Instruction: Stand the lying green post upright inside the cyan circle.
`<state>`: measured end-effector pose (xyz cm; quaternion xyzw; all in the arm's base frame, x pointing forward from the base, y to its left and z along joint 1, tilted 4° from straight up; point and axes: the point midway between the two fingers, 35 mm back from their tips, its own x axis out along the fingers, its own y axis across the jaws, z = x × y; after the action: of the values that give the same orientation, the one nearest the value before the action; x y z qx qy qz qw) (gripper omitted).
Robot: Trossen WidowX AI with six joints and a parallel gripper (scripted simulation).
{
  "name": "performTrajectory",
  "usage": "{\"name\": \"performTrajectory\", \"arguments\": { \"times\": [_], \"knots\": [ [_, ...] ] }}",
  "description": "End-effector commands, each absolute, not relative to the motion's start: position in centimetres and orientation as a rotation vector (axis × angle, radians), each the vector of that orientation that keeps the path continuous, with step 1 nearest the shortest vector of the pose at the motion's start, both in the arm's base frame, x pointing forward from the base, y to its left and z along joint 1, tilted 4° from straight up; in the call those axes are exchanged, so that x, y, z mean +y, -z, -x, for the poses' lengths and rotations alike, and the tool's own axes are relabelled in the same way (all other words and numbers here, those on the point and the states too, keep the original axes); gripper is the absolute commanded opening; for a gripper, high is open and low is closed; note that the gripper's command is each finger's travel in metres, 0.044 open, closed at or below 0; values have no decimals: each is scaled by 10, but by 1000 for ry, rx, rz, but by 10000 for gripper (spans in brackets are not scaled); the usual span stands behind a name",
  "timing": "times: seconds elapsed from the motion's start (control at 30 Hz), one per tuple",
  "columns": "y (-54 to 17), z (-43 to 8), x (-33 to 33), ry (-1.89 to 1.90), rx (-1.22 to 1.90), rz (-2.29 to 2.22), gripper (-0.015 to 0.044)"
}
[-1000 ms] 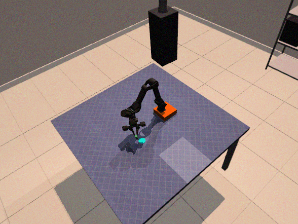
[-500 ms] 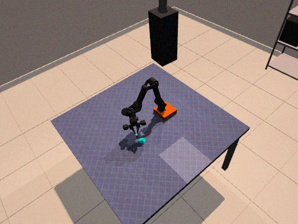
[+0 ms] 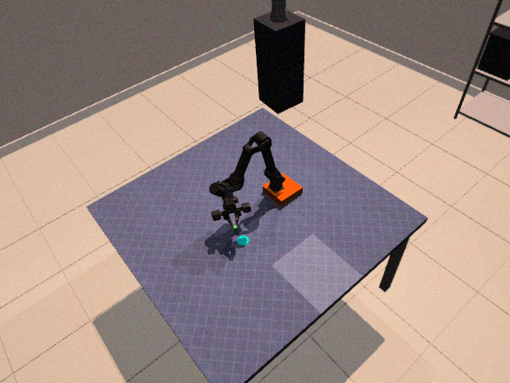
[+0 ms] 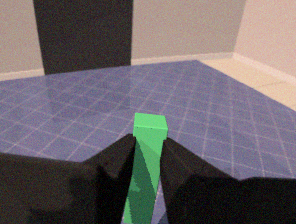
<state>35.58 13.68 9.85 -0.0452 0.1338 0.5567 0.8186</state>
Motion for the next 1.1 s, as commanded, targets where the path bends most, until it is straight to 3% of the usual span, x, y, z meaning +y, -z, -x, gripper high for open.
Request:
{"name": "performTrajectory", "arguments": {
  "times": [0.0, 1.07],
  "knots": [
    [-99, -350, 135, -1199, 265, 83, 23],
    [-107, -322, 124, -1260, 130, 67, 23]
  ]
}}
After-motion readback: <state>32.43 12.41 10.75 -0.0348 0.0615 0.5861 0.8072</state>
